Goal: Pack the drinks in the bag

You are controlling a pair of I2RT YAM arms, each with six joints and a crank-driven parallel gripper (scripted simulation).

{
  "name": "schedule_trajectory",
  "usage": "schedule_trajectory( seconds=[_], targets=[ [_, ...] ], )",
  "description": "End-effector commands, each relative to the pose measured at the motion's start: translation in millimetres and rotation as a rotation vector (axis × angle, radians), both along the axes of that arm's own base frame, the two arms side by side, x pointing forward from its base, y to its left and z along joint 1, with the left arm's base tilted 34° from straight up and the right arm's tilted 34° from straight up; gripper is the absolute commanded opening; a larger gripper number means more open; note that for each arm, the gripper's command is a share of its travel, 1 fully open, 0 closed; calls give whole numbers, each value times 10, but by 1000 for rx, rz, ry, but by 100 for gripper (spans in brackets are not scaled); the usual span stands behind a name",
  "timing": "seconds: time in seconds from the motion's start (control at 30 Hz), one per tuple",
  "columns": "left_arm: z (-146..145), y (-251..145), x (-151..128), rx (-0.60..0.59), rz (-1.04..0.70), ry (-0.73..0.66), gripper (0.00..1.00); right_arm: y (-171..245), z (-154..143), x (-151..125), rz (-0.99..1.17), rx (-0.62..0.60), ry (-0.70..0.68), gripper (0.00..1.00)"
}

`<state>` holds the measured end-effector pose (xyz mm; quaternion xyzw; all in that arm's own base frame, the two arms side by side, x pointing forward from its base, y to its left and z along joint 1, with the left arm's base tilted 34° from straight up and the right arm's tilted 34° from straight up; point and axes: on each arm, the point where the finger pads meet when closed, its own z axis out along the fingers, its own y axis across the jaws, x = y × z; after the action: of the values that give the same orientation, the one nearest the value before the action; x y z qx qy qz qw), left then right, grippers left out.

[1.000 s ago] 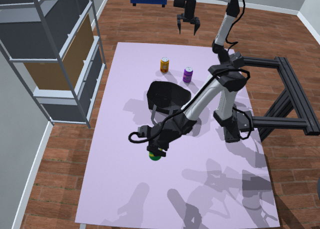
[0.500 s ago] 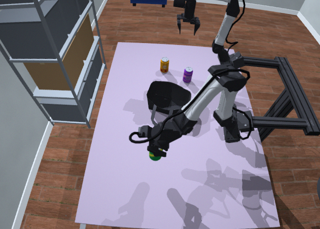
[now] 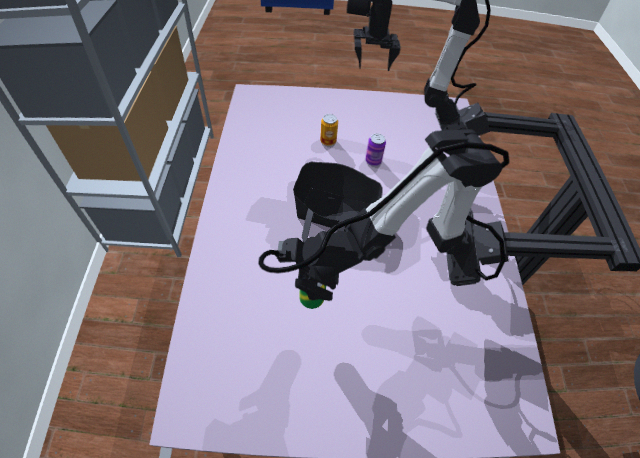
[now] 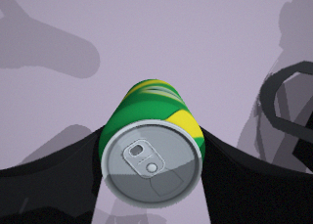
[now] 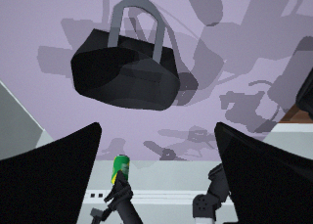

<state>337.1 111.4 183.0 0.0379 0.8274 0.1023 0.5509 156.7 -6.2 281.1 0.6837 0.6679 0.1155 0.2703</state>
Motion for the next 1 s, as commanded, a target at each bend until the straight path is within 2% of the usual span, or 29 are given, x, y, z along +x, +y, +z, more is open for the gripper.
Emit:
schedule_trajectory(
  seconds=[0.0,0.07,0.57,0.6,0.73,0.77,0.87,0.97],
  targets=[
    [367,16,42,48,12,-113,74,-4,63,-2,4,-11,-35,100],
    [248,-21,12,37,54,-95,74,-4,63,-2,4,-11,-35,100],
    [299,-429,105,33,17,-126,74,-4,63,-2,4,-11,-35,100],
    [186,-439,76,24,55,-111,74,-4,63,-2,4,-11,-35,100],
    [235,-569,105,18,48,-128,74,-4,63,-2,4,-11,-35,100],
    [333,-573,133,28,20,-144,74,-4,63,-2,4,-11,-35,100],
    [343,-514,135,38,26,-144,74,-4,63,-2,4,-11,-35,100],
    [144,-560,90,28,17,-108,74,-4,63,-2,4,-11,-35,100]
  ],
)
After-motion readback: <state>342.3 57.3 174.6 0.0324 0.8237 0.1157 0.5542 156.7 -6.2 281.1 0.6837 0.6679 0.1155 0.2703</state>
